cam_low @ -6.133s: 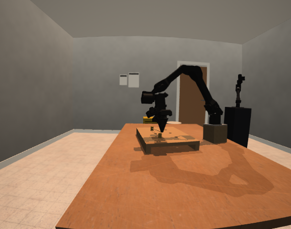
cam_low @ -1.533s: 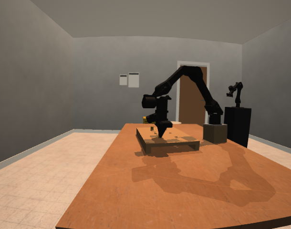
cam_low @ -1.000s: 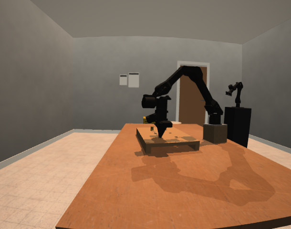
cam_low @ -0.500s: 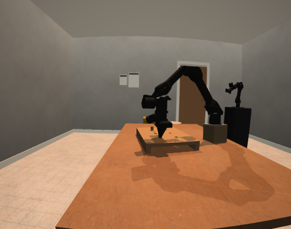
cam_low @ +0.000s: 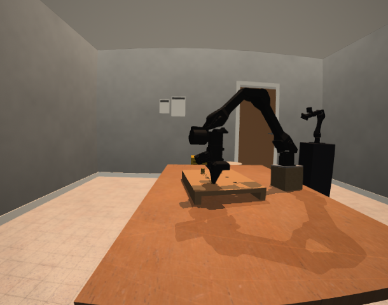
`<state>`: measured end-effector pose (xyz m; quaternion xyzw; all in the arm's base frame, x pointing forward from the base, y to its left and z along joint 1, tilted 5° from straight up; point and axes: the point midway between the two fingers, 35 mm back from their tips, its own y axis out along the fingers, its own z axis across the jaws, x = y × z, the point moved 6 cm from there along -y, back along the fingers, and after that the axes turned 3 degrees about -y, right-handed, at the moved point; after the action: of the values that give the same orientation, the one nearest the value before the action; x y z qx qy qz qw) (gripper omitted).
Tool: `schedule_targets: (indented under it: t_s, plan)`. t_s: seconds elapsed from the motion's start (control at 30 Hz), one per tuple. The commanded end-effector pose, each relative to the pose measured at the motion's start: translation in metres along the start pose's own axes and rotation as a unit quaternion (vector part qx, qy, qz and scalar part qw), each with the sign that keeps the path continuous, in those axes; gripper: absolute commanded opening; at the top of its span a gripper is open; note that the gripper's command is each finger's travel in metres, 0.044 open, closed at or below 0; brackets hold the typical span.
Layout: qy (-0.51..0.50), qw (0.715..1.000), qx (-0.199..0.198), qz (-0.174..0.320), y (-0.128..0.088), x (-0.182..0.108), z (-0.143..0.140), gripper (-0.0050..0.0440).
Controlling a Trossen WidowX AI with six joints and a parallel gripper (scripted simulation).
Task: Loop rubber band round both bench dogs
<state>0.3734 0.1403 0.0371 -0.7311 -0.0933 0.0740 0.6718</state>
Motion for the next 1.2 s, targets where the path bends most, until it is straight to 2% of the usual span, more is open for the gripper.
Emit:
schedule_targets:
  t_s: [0.0,0.23,0.4,0.73,0.97,1.07,1.17]
  plan:
    - [0.001,1.0,0.002,-0.012,-0.007,0.005,0.003,0.0072]
    - [0.001,1.0,0.002,-0.006,-0.002,0.006,0.009,0.008]
    - [0.002,1.0,0.006,-0.026,-0.024,0.009,0.006,0.008]
    - [0.003,1.0,0.005,-0.023,-0.057,0.008,0.007,0.008]
    - [0.002,1.0,0.003,-0.019,-0.063,0.007,0.008,0.008]
    - [0.001,1.0,0.001,-0.007,-0.056,0.008,0.008,0.008]
    - [0.001,1.0,0.001,-0.006,-0.062,0.016,0.009,0.008]
